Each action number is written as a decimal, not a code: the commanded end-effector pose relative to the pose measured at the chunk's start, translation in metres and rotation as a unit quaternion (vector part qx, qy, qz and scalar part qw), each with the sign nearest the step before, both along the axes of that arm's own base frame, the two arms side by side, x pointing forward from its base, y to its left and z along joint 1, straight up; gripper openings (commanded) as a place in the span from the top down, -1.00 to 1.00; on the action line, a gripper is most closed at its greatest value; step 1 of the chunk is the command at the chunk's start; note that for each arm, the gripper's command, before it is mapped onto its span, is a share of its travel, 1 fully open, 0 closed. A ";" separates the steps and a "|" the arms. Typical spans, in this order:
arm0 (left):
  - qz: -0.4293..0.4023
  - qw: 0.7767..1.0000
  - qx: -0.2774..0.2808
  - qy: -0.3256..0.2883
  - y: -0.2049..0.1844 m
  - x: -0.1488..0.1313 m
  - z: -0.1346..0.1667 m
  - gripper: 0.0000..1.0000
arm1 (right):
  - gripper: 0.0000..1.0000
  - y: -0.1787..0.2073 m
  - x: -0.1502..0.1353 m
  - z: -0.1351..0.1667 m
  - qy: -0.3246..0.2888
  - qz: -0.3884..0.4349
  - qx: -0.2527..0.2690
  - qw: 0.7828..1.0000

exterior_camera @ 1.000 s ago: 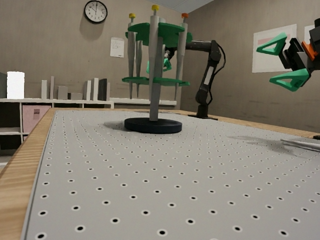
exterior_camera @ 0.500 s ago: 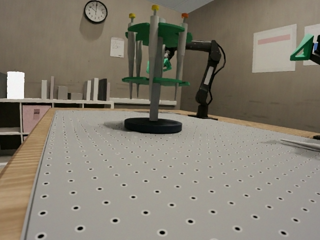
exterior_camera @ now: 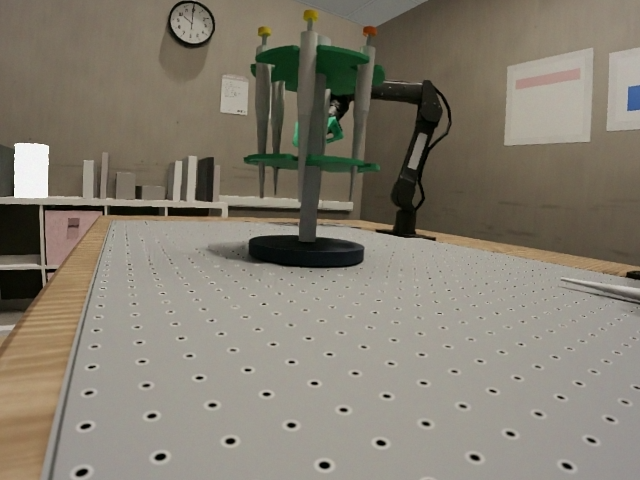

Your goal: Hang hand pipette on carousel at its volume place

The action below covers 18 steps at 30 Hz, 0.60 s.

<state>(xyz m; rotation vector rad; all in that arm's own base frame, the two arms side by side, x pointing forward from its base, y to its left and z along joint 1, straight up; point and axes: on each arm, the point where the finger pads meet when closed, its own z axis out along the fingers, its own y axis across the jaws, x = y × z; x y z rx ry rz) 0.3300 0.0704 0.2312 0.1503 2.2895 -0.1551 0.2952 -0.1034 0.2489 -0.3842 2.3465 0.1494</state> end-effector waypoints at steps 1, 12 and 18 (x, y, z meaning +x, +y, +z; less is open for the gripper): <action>-0.054 0.998 0.037 0.022 0.008 -0.014 0.010 -1.00 | -1.00 -0.003 0.003 0.004 -0.011 0.004 0.002 1.000; -0.054 0.997 0.041 0.021 0.055 -0.039 0.022 -1.00 | -1.00 -0.003 0.003 0.004 -0.011 0.004 0.002 1.000; -0.015 0.996 0.014 0.084 0.049 -0.024 -0.004 -0.09 | -1.00 -0.003 0.003 0.004 -0.011 0.004 0.002 1.000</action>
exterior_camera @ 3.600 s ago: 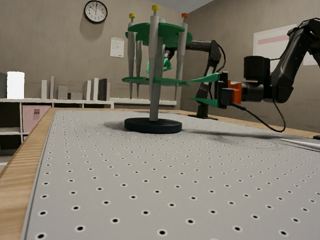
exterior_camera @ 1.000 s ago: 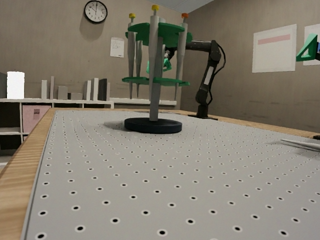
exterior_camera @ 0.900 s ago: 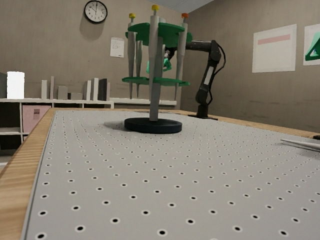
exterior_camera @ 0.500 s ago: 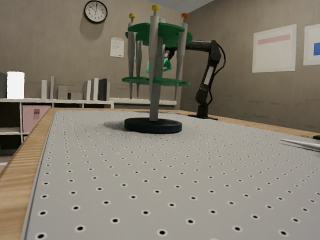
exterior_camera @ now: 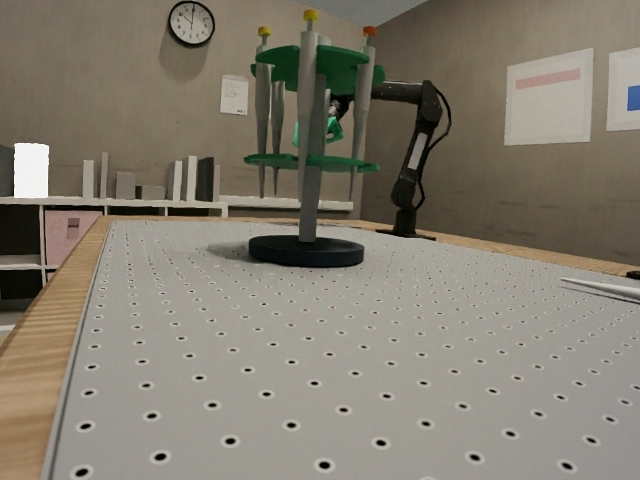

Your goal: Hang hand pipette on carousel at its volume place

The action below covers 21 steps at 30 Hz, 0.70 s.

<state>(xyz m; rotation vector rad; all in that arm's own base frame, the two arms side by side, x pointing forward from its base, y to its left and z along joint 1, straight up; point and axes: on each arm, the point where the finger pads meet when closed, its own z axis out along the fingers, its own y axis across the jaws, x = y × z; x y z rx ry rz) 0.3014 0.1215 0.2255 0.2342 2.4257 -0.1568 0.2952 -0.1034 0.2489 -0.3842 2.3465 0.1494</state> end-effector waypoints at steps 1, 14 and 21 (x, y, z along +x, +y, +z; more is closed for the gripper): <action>0.025 0.999 -0.003 0.025 -0.002 0.010 -0.003 -0.09 | -1.00 -0.003 0.003 0.004 -0.011 0.004 0.002 1.000; 0.129 0.963 -0.022 0.237 -0.037 0.022 -0.059 -0.09 | -1.00 -0.003 0.003 0.004 -0.011 0.004 0.002 1.000; 0.166 0.936 0.010 0.309 -0.055 0.024 -0.079 -0.09 | -1.00 -0.003 0.003 0.004 -0.011 0.004 0.002 1.000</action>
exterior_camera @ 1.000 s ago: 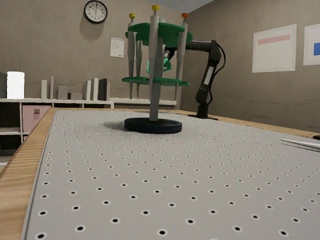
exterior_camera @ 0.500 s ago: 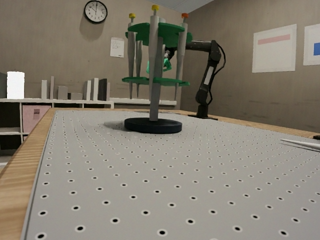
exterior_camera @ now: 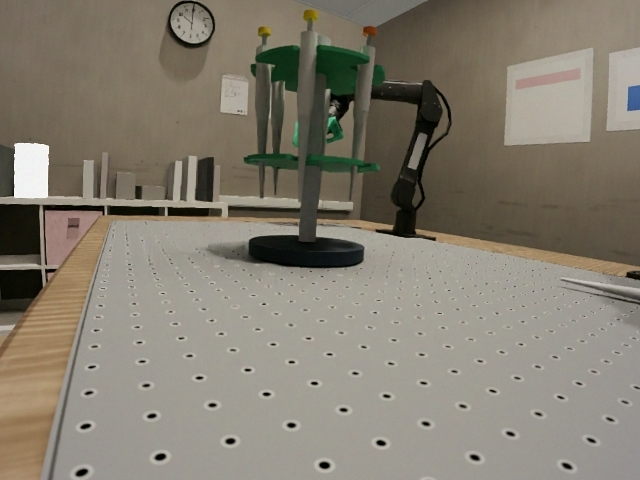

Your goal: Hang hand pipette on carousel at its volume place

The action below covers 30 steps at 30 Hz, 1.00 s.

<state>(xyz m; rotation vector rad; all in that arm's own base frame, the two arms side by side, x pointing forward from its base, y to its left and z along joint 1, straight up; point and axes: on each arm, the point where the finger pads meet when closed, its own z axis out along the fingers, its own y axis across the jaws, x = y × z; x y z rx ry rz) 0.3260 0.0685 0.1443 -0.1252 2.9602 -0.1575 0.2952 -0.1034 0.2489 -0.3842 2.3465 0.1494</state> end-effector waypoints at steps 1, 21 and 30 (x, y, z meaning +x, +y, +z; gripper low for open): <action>0.050 0.996 0.036 0.065 -0.002 -0.001 0.002 -0.09 | -1.00 -0.003 0.003 0.004 -0.011 0.004 0.002 1.000; 0.245 0.966 0.029 0.077 0.001 -0.001 0.013 -0.09 | -1.00 -0.003 0.003 0.004 -0.011 0.004 0.002 1.000; 0.338 0.938 0.017 0.078 0.001 -0.001 0.013 -0.09 | -1.00 -0.003 0.003 0.004 -0.011 0.004 0.002 1.000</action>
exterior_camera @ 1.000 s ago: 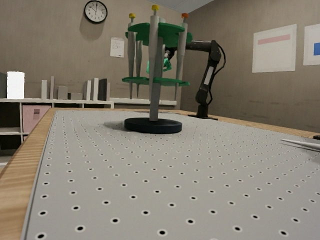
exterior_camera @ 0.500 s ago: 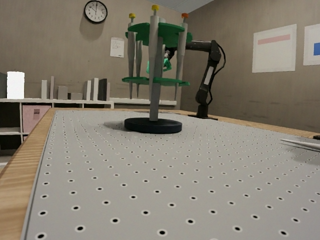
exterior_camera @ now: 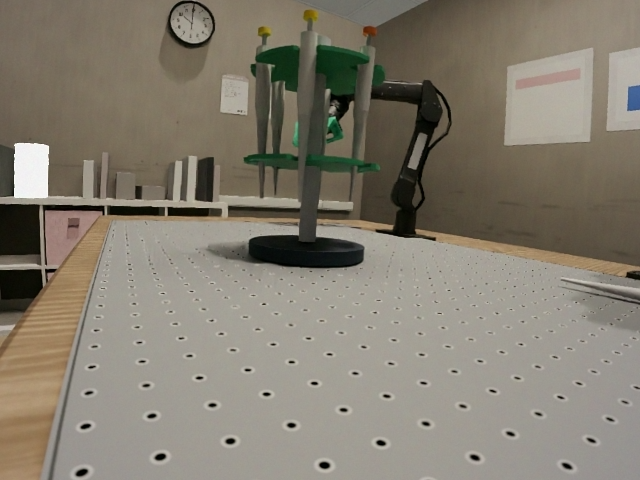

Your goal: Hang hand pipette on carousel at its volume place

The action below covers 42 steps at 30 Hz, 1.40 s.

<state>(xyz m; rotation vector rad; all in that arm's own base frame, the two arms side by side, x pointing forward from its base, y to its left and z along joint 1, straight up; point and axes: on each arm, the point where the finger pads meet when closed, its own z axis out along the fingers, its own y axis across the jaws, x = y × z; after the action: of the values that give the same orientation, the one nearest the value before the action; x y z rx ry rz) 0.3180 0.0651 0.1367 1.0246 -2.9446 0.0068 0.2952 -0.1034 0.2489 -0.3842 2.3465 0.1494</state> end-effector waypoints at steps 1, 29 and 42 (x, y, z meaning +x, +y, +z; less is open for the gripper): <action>0.071 0.997 0.014 -0.031 0.004 0.007 0.020 -0.09 | -1.00 -0.003 0.003 0.004 -0.011 0.004 0.002 1.000; 0.510 0.860 0.008 -0.027 0.004 0.007 0.020 -0.09 | -1.00 -0.003 0.003 0.004 -0.011 0.004 0.002 1.000; 0.531 0.847 0.011 -0.017 0.003 0.002 -0.012 -0.09 | -1.00 -0.003 0.003 0.004 -0.011 0.004 0.002 1.000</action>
<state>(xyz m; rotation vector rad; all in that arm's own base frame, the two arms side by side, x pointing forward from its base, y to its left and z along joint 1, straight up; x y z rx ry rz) 0.3168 0.0650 0.1220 2.4065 -1.9782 -0.0200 0.2952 -0.1034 0.2489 -0.3842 2.3465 0.1494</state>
